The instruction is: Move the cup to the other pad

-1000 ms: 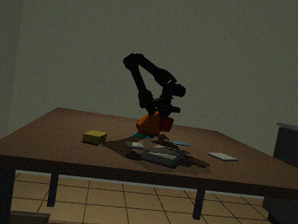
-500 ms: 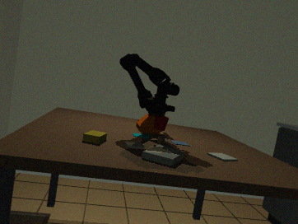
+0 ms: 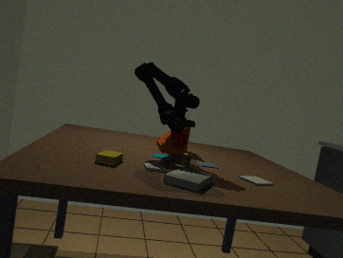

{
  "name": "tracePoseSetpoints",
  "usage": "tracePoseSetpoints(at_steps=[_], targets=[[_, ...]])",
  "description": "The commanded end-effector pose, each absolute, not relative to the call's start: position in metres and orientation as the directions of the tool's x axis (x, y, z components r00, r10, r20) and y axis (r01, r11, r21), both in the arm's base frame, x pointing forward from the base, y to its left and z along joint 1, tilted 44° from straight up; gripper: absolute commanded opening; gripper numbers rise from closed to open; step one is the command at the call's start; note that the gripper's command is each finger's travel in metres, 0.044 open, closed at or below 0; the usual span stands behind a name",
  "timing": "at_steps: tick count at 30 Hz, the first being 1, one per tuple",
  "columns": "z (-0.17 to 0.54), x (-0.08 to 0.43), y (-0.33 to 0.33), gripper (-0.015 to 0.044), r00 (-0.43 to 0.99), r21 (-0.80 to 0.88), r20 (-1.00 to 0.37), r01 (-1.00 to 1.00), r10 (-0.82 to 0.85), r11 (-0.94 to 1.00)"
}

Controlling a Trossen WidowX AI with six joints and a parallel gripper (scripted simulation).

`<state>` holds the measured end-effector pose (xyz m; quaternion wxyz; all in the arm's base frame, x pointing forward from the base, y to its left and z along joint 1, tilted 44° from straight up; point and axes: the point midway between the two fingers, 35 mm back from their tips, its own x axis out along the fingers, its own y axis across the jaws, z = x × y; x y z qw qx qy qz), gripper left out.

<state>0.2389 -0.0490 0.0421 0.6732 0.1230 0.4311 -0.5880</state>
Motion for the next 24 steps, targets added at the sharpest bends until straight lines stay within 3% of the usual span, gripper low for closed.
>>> tracePoseSetpoints(at_steps=[1, 24], targets=[[0.051, 0.237, -0.055, 0.0000, -0.056, -0.336, -0.723, 0.900, -0.689, 0.279], [0.085, 0.223, -0.085, 0.0000, -0.057, -0.337, -0.722, 0.900, -0.690, 0.278]])
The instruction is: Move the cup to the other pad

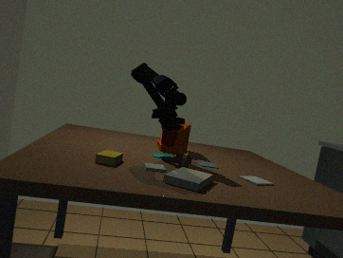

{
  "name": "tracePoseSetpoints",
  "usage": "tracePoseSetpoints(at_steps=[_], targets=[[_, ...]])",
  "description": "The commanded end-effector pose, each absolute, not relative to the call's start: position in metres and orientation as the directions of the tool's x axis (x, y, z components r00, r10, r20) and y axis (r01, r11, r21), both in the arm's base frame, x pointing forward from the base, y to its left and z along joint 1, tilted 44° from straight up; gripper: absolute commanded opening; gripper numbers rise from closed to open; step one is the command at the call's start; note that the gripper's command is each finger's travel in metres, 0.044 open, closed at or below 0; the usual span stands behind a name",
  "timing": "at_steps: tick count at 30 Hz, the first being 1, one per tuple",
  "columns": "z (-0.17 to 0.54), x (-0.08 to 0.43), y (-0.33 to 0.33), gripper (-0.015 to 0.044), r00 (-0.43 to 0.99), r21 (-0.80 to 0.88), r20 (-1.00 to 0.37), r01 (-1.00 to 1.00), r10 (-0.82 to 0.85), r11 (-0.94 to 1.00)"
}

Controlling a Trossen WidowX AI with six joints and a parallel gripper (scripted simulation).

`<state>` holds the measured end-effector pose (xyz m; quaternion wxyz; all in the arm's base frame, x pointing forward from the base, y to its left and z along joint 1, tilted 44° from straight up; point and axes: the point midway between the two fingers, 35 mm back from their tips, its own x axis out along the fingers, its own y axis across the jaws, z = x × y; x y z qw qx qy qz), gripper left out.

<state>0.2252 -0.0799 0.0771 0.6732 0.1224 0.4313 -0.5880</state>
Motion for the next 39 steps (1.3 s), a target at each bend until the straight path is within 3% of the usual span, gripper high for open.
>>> tracePoseSetpoints(at_steps=[1, 39], targets=[[0.086, 0.222, -0.086, 0.0000, -0.057, -0.337, -0.721, 0.900, -0.690, 0.278], [0.060, 0.219, -0.118, 0.0000, -0.057, -0.337, -0.721, 0.900, -0.691, 0.278]])
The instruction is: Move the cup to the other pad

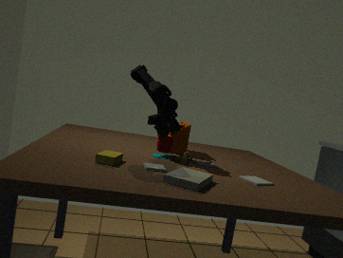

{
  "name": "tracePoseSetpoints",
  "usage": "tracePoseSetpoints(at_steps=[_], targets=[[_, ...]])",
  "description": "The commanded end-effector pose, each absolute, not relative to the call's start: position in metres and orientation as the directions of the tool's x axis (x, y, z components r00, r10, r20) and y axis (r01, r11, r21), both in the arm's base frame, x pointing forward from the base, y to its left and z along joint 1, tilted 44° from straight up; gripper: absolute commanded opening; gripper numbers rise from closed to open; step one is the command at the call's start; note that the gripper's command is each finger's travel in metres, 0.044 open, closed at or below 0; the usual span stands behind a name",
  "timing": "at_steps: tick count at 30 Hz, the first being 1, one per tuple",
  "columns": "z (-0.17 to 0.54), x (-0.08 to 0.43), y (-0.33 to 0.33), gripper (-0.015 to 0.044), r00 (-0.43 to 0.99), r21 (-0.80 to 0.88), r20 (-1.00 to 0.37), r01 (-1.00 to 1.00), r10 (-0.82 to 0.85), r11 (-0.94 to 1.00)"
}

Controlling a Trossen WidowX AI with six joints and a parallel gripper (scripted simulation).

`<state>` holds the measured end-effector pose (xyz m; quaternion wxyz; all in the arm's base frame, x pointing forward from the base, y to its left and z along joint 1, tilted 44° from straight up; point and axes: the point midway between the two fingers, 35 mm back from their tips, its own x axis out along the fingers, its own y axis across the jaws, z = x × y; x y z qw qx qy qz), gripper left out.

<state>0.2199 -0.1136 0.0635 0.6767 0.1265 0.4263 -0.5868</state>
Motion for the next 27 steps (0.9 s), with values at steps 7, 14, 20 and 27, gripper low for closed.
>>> tracePoseSetpoints(at_steps=[7, 14, 20, 27], targets=[[0.0543, 0.2178, -0.1238, 0.0000, -0.057, -0.337, -0.720, 0.900, -0.692, 0.277], [0.0516, 0.2172, -0.1269, 0.0000, -0.057, -0.338, -0.719, 0.900, -0.692, 0.277], [0.0530, 0.2178, -0.1250, 0.0000, -0.054, -0.331, -0.724, 0.902, -0.688, 0.278], [0.0530, 0.2178, -0.1250, 0.0026, -0.054, -0.331, -0.724, 0.902, -0.688, 0.278]])
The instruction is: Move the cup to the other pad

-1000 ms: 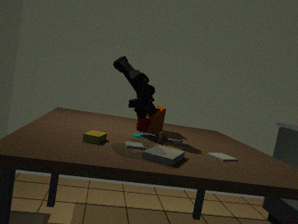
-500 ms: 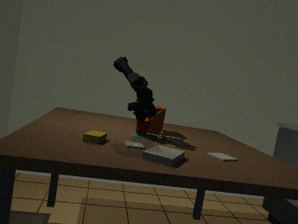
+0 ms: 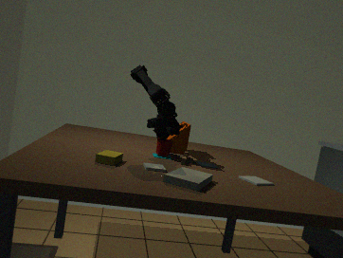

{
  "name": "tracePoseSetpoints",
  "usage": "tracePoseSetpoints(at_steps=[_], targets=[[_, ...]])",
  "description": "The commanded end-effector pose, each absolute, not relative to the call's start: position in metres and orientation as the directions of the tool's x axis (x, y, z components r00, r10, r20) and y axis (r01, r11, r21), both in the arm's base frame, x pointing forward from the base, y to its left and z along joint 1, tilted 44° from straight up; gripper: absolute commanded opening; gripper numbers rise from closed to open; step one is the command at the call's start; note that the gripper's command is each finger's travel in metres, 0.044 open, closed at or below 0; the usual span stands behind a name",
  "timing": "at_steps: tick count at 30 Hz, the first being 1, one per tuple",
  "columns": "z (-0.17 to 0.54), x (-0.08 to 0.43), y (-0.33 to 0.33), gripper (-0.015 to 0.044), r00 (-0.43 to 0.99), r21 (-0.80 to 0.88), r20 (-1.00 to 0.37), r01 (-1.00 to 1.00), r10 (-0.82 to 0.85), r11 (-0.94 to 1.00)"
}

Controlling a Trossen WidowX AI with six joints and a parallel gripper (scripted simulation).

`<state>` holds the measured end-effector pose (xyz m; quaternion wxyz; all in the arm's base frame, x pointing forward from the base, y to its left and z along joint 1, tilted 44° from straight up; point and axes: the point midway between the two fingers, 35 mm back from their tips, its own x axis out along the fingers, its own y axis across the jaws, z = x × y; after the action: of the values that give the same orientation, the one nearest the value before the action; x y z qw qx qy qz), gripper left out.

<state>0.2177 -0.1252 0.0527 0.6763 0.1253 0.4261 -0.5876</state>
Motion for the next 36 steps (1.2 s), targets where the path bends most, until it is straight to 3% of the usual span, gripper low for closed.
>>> tracePoseSetpoints(at_steps=[1, 4, 36], targets=[[0.053, 0.218, -0.125, 0.0053, -0.054, -0.331, -0.724, 0.902, -0.688, 0.278], [0.053, 0.218, -0.125, 0.0128, -0.054, -0.331, -0.724, 0.902, -0.688, 0.278], [0.073, 0.221, -0.103, 0.0128, -0.056, -0.334, -0.724, 0.901, -0.687, 0.279]])
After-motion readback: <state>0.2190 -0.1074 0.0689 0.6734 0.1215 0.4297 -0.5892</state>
